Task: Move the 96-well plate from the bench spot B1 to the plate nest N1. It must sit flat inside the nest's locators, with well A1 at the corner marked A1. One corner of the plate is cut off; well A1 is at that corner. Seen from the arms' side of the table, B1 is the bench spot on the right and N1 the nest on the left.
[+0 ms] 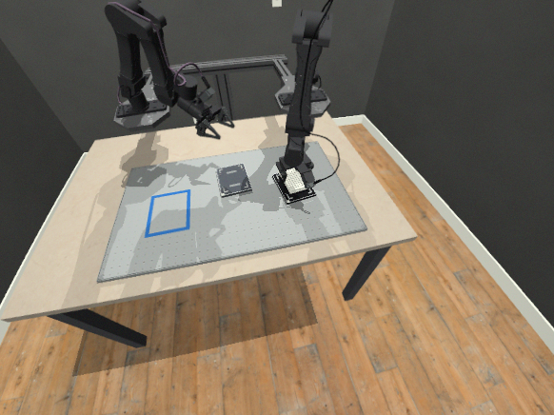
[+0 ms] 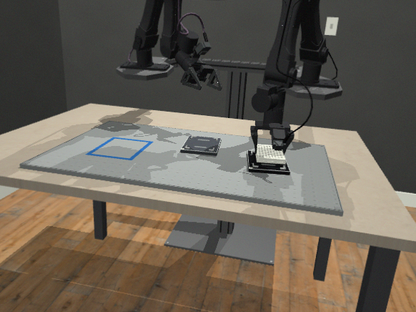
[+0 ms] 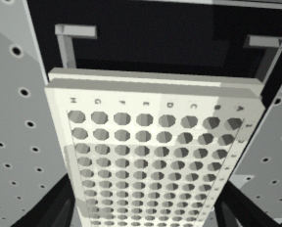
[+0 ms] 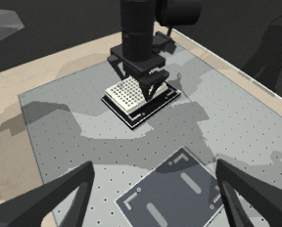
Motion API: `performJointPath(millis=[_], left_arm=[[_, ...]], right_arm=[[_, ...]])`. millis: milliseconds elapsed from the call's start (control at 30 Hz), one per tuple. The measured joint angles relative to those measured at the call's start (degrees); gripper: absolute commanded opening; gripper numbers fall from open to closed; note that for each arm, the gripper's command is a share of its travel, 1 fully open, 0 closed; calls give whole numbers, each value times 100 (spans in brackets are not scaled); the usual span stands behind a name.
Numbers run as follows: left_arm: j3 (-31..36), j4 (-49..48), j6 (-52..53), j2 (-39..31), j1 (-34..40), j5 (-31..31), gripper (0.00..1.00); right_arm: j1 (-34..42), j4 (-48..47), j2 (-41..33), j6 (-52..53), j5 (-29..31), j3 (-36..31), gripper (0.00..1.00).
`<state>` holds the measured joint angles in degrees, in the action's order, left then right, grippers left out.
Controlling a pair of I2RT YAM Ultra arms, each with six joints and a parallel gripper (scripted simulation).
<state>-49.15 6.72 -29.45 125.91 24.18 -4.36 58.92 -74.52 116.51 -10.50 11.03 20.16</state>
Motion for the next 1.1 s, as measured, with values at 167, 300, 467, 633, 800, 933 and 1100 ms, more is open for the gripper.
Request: performJointPath(millis=[167, 300, 467, 633, 800, 933, 1100], left_arm=[[-2, -155, 0, 114, 0, 0, 80], [-28, -197, 0, 210, 2, -11, 80], [-66, -142, 0, 225, 2, -11, 80], [-63, -133, 0, 216, 0, -9, 80], [-63, -127, -2, 210, 0, -7, 80], [-63, -116, -7, 197, 0, -7, 80], [-66, -107, -17, 107, 0, -7, 80]], right_arm=[[0, 0, 0, 0, 0, 0, 100], [0, 0, 0, 0, 0, 0, 100], [0, 0, 0, 0, 0, 0, 100], [0, 0, 0, 0, 0, 0, 100], [0, 0, 0, 0, 0, 0, 100], [0, 0, 0, 0, 0, 0, 100], [0, 0, 0, 0, 0, 0, 100]])
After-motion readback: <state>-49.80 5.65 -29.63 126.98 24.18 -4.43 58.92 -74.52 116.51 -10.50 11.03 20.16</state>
